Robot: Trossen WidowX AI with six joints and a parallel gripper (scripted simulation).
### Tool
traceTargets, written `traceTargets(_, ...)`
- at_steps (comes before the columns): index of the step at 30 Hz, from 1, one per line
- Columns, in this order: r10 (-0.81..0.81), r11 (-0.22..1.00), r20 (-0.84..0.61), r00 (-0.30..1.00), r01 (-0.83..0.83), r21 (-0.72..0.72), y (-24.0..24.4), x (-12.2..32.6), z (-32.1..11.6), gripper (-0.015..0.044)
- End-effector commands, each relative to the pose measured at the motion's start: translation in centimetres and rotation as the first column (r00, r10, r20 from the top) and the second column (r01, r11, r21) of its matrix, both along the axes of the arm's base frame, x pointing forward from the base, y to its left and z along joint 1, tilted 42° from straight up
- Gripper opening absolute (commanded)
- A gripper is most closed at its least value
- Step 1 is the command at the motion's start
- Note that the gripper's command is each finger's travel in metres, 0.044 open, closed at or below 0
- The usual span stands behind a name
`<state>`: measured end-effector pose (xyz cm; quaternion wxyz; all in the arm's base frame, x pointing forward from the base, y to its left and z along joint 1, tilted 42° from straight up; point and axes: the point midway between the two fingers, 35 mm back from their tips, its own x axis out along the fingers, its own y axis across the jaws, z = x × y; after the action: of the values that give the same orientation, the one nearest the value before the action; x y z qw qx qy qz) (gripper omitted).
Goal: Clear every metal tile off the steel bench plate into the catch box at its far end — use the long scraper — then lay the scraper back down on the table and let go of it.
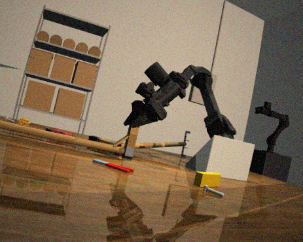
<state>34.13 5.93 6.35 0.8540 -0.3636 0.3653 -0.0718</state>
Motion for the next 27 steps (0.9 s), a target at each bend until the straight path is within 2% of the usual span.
traceTargets(1,-0.006,1.000,0.007,1.000,0.006,0.004,0.3,-0.5,0.6,0.0440)
traceTargets(22,-0.003,1.000,0.011,1.000,0.003,0.003,2.1,-4.1,3.5,0.0440)
traceTargets(27,0.049,0.999,0.055,0.997,-0.049,-0.002,3.8,-4.1,4.9,0.0440)
